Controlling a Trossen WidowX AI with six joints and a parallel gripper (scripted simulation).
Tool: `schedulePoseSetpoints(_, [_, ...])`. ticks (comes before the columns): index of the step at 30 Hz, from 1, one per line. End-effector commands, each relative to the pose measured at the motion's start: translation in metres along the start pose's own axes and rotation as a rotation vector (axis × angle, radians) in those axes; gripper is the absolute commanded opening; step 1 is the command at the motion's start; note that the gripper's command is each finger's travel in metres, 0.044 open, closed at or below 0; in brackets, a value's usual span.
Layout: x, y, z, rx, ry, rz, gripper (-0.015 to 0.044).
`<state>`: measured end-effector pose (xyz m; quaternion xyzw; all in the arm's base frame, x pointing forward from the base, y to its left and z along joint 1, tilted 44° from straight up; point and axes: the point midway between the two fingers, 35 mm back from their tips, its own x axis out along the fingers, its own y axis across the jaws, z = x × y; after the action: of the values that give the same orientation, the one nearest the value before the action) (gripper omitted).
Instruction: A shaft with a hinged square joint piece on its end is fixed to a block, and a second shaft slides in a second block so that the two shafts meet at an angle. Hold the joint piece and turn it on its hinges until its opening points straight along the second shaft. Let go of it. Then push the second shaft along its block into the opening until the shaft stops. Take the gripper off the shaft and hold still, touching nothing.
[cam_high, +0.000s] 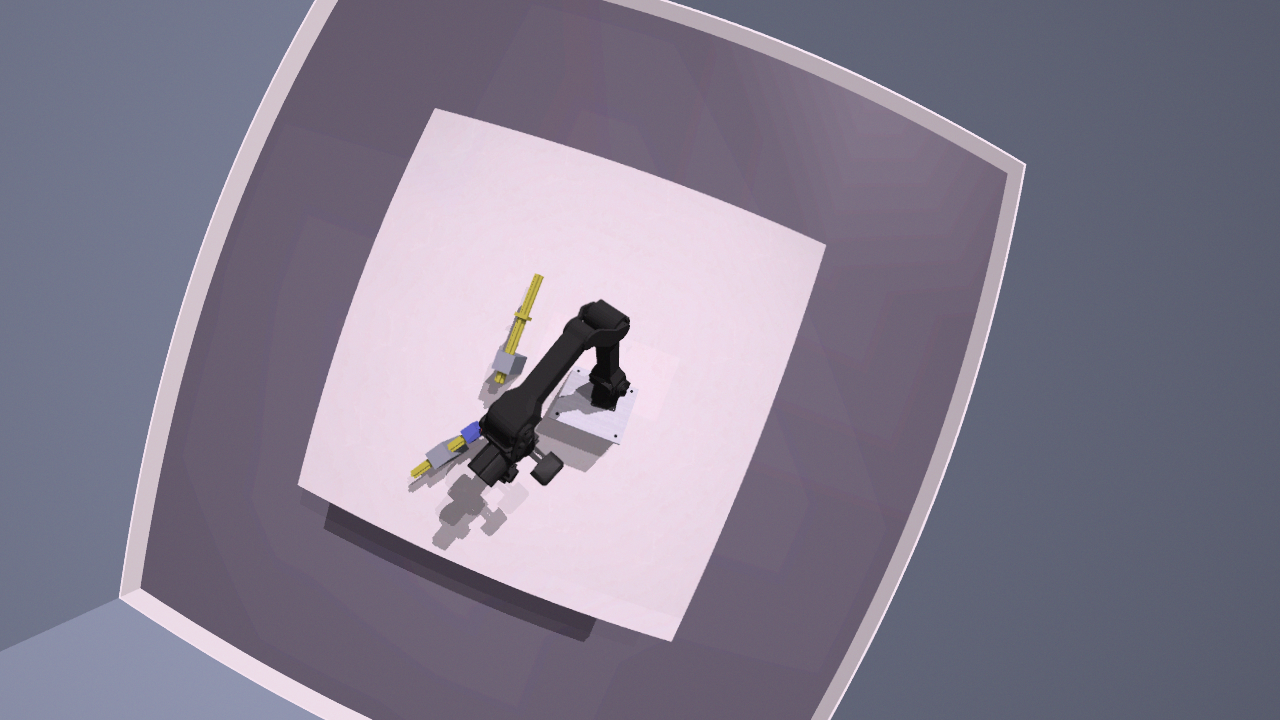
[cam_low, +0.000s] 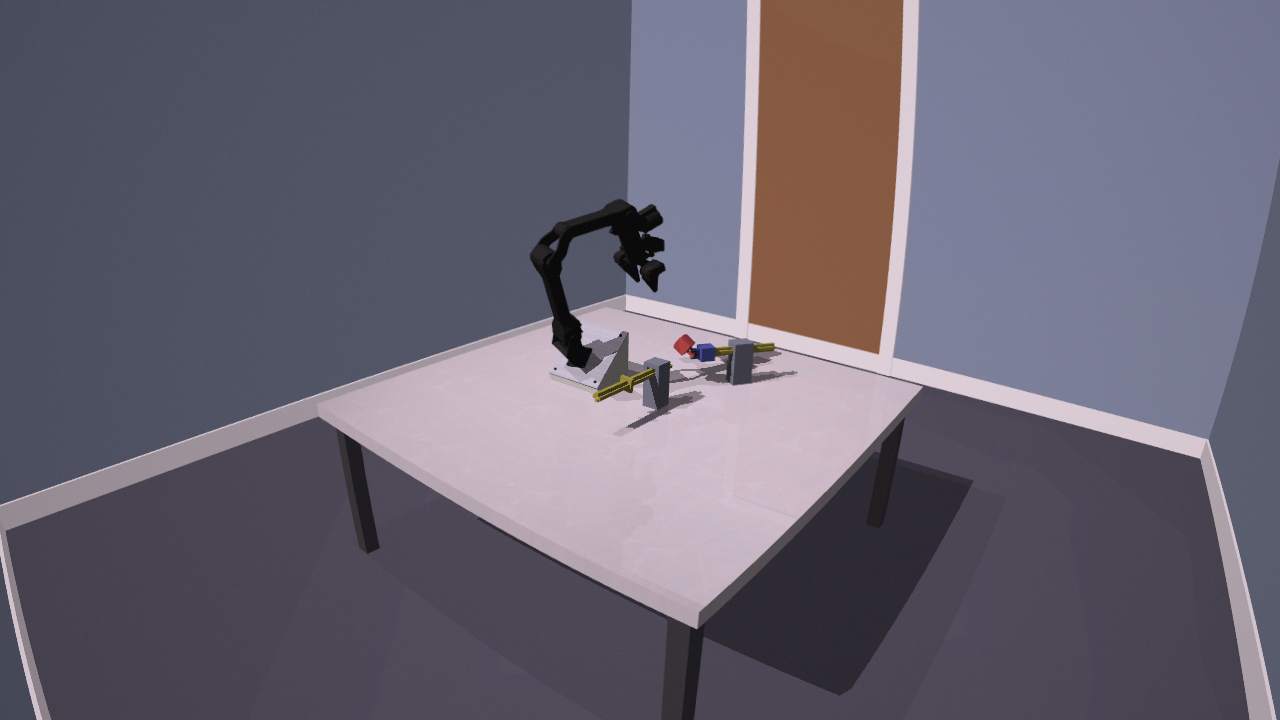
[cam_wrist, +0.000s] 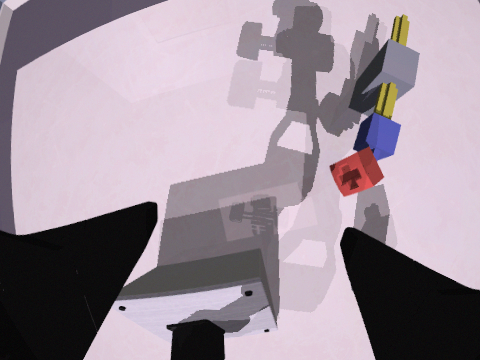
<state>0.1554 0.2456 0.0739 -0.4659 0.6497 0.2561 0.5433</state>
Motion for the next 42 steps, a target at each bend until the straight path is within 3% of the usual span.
schedulePoseSetpoints(1, [0.013, -0.008, 0.001, 0.134, 0.072, -0.006, 0.0440])
schedulePoseSetpoints(30, [0.090, -0.052, -0.006, 0.980, 0.503, -0.176, 0.0440])
schedulePoseSetpoints(42, [0.108, -0.056, -0.012, 1.018, 0.523, -0.192, 0.0440])
